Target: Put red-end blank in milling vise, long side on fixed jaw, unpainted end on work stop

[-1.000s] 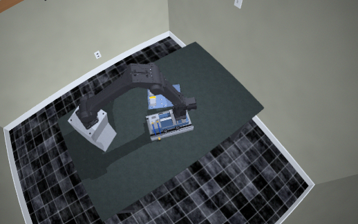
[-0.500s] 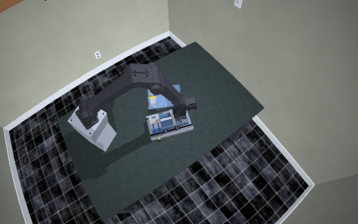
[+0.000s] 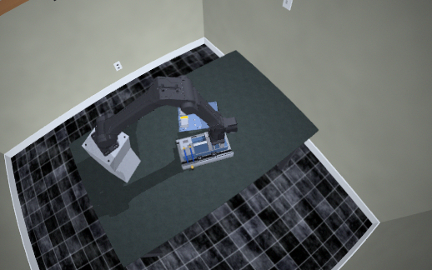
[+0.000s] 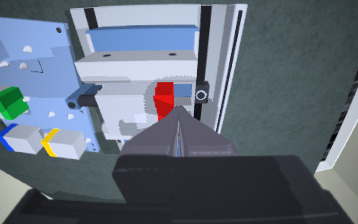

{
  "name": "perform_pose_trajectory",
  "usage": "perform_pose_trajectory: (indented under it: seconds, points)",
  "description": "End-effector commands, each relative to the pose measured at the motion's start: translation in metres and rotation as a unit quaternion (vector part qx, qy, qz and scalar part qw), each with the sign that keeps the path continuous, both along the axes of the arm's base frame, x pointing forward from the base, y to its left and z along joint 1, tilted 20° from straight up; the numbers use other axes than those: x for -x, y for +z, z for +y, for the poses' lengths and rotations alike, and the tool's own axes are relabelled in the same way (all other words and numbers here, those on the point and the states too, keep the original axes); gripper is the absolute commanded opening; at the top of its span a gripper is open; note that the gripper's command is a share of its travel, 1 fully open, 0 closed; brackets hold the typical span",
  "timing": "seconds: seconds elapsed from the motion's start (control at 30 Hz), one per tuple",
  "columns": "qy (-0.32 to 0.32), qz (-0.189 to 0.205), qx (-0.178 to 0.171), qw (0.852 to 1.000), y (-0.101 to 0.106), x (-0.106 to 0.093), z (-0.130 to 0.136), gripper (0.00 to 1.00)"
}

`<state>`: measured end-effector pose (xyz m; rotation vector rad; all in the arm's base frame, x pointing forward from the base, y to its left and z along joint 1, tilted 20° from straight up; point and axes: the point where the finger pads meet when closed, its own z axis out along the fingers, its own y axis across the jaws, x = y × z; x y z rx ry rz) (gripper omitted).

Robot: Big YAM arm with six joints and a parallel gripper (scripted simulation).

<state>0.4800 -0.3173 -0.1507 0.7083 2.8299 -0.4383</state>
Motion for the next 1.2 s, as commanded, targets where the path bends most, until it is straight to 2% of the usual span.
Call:
perform_pose_trajectory:
  seconds: [0.0, 0.5, 0.9, 1.0, 1.03, 1.17]
  points:
    - [0.007, -0.010, 0.002, 1.000, -0.002, -0.017, 0.006, 0.00]
    - [0.009, -0.010, 0.003, 1.000, -0.002, -0.017, 0.005, 0.00]
    - [0.001, -0.022, 0.012, 1.000, 0.021, -0.009, -0.021, 0.00]
    - [0.003, -0.023, 0.013, 1.000, 0.023, -0.009, -0.021, 0.00]
    - [0.016, -0.023, 0.012, 1.000, 0.023, -0.017, -0.009, 0.00]
    - [0.002, -0.022, 0.013, 1.000, 0.023, -0.006, -0.024, 0.00]
